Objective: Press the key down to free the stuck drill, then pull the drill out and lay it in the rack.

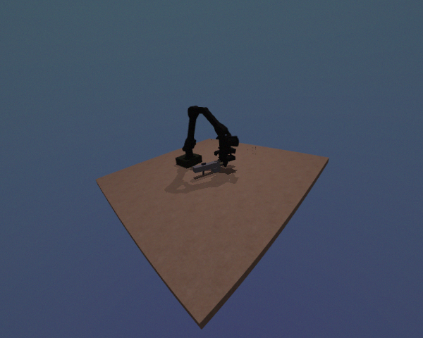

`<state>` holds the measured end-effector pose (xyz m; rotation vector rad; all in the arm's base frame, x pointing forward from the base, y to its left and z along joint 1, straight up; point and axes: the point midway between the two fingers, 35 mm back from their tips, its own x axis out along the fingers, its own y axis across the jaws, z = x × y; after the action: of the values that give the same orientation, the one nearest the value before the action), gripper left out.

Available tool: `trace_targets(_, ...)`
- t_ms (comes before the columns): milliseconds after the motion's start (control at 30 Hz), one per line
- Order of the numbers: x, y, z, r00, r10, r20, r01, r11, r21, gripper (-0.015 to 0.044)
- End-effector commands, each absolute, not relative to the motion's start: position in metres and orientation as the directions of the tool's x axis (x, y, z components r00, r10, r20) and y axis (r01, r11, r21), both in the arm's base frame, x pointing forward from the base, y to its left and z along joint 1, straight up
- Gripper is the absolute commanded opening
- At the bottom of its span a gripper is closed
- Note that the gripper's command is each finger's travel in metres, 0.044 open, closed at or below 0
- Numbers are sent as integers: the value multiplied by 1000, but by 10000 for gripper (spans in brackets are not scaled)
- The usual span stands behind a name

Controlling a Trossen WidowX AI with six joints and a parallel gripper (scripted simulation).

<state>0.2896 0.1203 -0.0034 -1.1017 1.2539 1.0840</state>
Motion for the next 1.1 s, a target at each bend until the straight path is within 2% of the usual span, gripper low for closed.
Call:
trace_targets(0,288,120,-2,22,5,-1000,-988,151,-21,0)
trace_targets(1067,293,146,-2,23,7,-1000,-988,151,-21,0)
